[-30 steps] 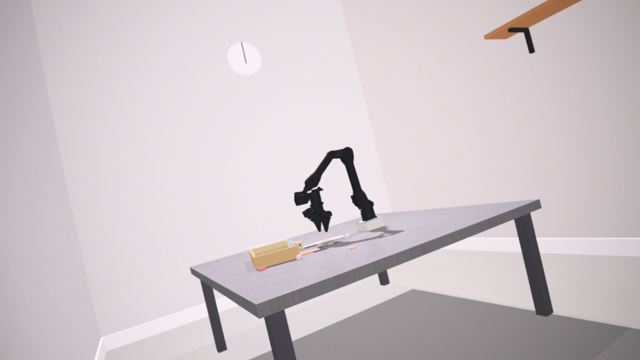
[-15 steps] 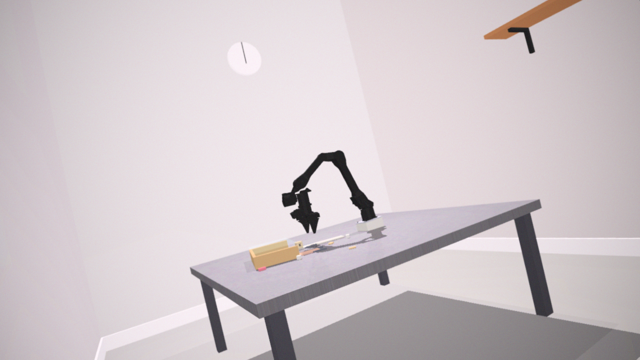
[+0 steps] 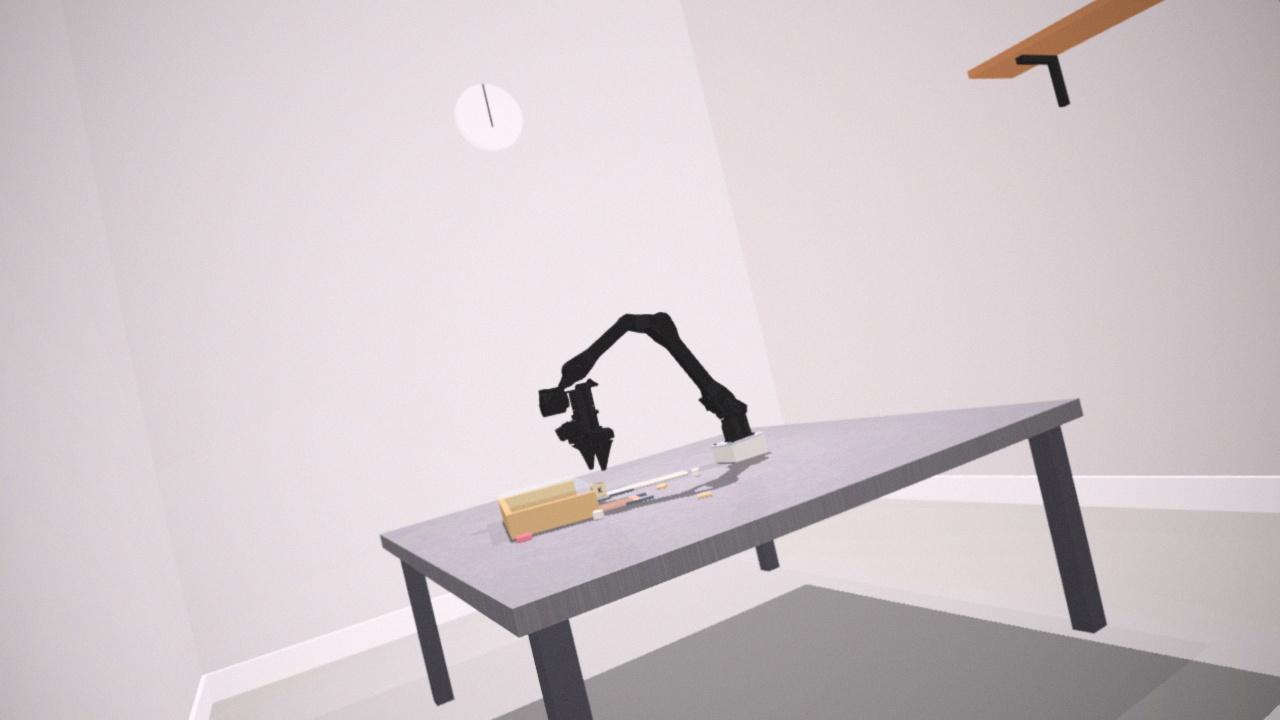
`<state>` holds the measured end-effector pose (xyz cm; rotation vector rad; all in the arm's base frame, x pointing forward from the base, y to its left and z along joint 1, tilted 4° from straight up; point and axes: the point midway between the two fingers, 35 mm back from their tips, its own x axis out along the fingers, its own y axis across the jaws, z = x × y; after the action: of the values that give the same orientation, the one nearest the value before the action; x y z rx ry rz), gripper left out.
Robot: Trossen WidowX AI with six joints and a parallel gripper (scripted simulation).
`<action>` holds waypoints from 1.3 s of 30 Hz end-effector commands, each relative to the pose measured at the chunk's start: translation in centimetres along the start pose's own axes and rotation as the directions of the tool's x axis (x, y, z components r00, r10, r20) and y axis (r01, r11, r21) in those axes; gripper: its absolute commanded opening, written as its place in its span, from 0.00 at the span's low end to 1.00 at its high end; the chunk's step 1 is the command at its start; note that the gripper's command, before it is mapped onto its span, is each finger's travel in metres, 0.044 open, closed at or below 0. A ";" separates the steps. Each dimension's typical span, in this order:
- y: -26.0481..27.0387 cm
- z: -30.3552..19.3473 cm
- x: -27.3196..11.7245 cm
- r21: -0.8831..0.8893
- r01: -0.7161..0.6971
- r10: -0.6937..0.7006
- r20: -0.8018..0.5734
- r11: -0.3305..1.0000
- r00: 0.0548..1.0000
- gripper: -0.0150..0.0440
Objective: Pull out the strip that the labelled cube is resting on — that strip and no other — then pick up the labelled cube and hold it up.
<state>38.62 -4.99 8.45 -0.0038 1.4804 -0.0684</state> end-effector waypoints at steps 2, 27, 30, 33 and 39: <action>-0.2 1.1 0.2 -0.003 -0.004 0.004 -0.005 1.000 1.000 0.96; -0.2 1.2 4.1 -0.003 -0.003 0.003 -0.005 1.000 1.000 0.68; -0.2 1.2 4.6 -0.003 -0.003 0.003 -0.005 1.000 1.000 0.68; -0.2 1.1 5.1 -0.003 -0.003 0.003 -0.005 1.000 1.000 0.68; -0.2 1.1 5.6 -0.003 -0.003 0.003 -0.005 1.000 1.000 0.68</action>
<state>40.40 -5.54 3.52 -0.0041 1.4749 -0.0698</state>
